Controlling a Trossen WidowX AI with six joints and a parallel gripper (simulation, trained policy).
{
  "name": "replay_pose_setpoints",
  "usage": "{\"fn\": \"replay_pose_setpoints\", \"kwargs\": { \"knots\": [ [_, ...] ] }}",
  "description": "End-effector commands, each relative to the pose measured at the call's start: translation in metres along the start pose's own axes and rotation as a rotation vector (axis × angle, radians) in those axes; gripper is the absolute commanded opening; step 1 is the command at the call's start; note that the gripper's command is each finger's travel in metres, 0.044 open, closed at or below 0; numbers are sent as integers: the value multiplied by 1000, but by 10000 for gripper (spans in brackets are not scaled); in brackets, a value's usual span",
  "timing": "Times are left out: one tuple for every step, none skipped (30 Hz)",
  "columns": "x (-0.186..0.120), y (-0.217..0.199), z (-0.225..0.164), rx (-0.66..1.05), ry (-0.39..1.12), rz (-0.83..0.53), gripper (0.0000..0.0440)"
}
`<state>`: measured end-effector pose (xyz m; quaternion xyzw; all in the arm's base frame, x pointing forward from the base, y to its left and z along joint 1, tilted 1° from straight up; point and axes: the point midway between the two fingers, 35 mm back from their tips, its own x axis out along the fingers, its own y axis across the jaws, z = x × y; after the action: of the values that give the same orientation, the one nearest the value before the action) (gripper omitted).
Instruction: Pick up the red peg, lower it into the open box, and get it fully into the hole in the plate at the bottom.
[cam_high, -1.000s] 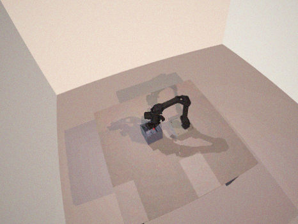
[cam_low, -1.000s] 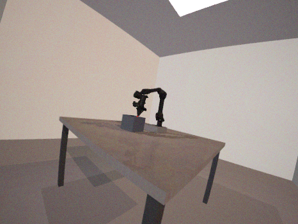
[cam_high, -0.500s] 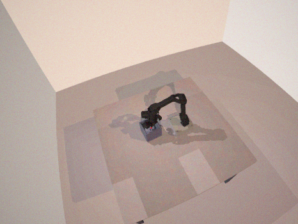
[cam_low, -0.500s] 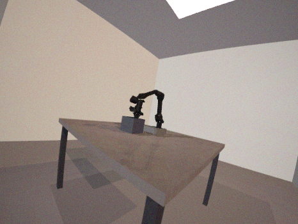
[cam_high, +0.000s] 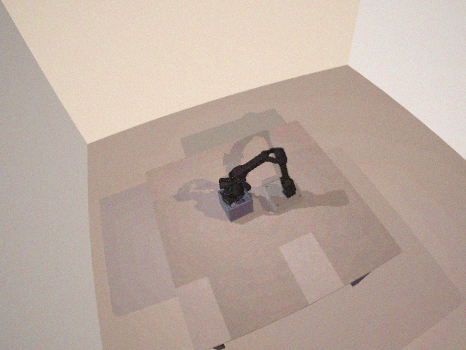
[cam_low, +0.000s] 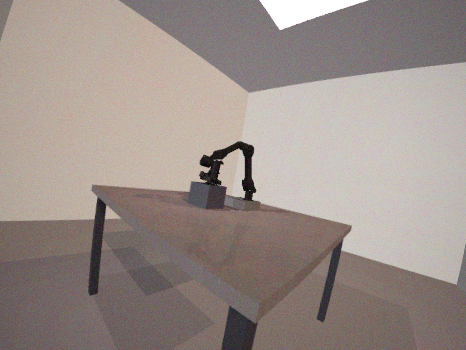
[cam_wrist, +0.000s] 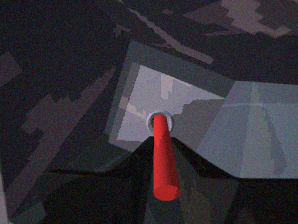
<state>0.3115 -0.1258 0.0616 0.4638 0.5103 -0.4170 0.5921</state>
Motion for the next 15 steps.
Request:
{"fn": "replay_pose_setpoints", "kwargs": {
  "knots": [
    [3,0,0,-18,10,-17,110],
    [3,0,-1,-20,17,-19,111],
    [2,0,-2,-21,26,-21,108],
    [2,0,-3,-21,35,-22,103],
    [1,0,-1,-21,36,-22,103],
    [1,-1,0,-19,38,-22,101],
    [0,-2,2,-17,41,-23,102],
    [-2,-1,3,-16,46,-19,104],
    [-3,-1,4,-14,51,-16,107],
    [-4,0,5,-12,55,-12,110],
    [-5,0,6,-10,60,-6,116],
    [-7,1,7,-7,66,1,131],
    [-9,2,7,-3,73,8,137],
    [-11,3,8,0,79,16,143],
    [-14,4,9,4,85,24,149]
  ]
}}
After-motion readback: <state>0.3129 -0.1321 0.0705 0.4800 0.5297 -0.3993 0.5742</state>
